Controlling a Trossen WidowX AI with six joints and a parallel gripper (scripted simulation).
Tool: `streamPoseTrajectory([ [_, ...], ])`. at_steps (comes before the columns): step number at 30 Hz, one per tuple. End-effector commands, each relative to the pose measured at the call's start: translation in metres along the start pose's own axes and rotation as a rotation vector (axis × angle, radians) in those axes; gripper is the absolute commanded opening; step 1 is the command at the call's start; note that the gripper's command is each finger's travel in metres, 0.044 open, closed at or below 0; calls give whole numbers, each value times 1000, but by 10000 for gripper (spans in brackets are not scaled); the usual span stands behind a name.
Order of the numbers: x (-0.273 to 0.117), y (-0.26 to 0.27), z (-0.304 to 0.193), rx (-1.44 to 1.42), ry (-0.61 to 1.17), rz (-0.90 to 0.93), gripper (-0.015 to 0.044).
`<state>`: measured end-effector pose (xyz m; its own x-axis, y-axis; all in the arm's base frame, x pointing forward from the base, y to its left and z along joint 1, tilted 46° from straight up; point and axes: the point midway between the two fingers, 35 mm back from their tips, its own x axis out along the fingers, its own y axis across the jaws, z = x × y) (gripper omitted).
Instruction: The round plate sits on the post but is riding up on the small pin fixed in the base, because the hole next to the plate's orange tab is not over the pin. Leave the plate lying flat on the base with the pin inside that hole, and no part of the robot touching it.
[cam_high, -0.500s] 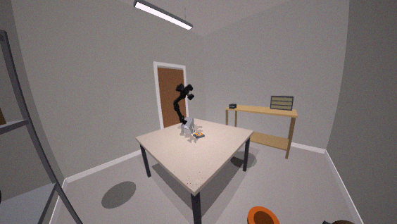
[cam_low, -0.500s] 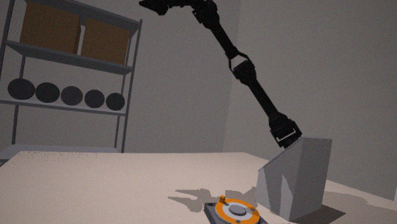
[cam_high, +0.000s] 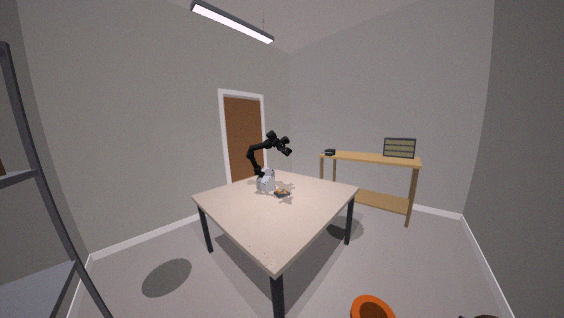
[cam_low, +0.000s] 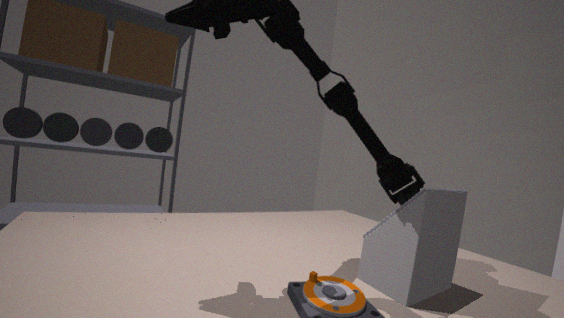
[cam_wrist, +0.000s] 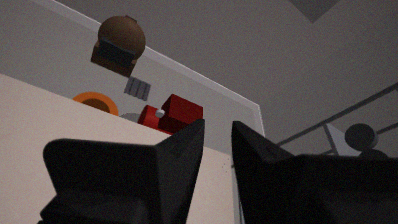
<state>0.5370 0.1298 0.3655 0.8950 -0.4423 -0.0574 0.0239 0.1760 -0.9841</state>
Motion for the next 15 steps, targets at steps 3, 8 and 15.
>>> streamPoseTrajectory([
  [3, 15, 86, -33, 54, 87, 180, 0],
  [8, 11, 172, -86, 126, 244, 355, 0],
  [15, -18, 257, -168, 204, 515, 513, 0],
])
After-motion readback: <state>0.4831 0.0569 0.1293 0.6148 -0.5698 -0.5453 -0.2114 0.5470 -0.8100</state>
